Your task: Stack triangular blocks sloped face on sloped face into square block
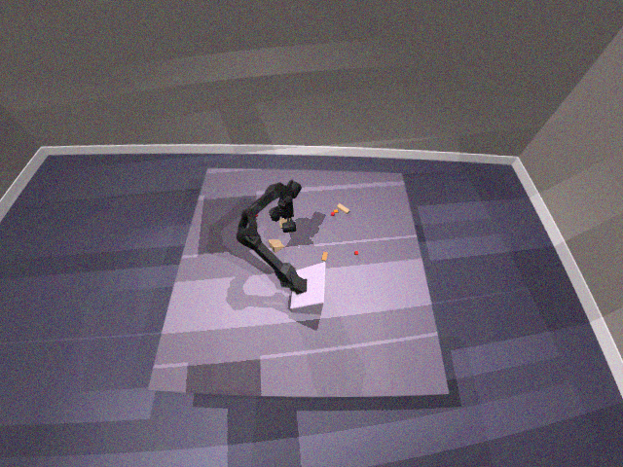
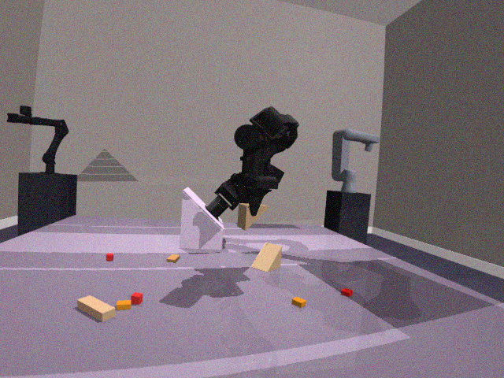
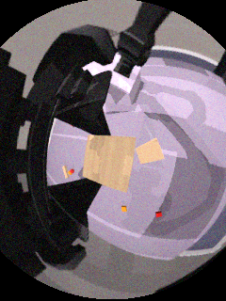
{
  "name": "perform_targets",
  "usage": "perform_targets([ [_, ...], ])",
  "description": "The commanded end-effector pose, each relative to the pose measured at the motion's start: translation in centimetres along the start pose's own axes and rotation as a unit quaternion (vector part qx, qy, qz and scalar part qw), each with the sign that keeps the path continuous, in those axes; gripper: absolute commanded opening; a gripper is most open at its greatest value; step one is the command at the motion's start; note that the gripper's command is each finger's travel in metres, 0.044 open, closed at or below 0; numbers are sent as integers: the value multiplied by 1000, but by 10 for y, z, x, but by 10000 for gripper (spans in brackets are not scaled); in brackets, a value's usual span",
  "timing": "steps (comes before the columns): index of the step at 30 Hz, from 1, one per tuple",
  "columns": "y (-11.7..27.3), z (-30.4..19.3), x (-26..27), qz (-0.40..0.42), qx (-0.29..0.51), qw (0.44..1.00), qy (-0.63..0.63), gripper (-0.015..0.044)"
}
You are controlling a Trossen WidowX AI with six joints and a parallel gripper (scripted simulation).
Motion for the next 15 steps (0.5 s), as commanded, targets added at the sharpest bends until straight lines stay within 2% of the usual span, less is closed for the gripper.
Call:
perform_targets([
  [1, 4, 6, -2, -6, 0, 998, 67, 0],
  [11, 7, 18, -4, -5, -1, 972, 234, 0],
  [15, 7, 19, -4, -5, -1, 970, 245, 0],
])
Point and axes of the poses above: the point midway between the two fingers, 35 mm back from their tips, its own y axis back along the fingers, its own x axis across the jaws, z = x × y, the point moved 8 cm from there along y, back along the fingers, and after that the axes turned 5 degrees about -y, right-handed, at the moved point
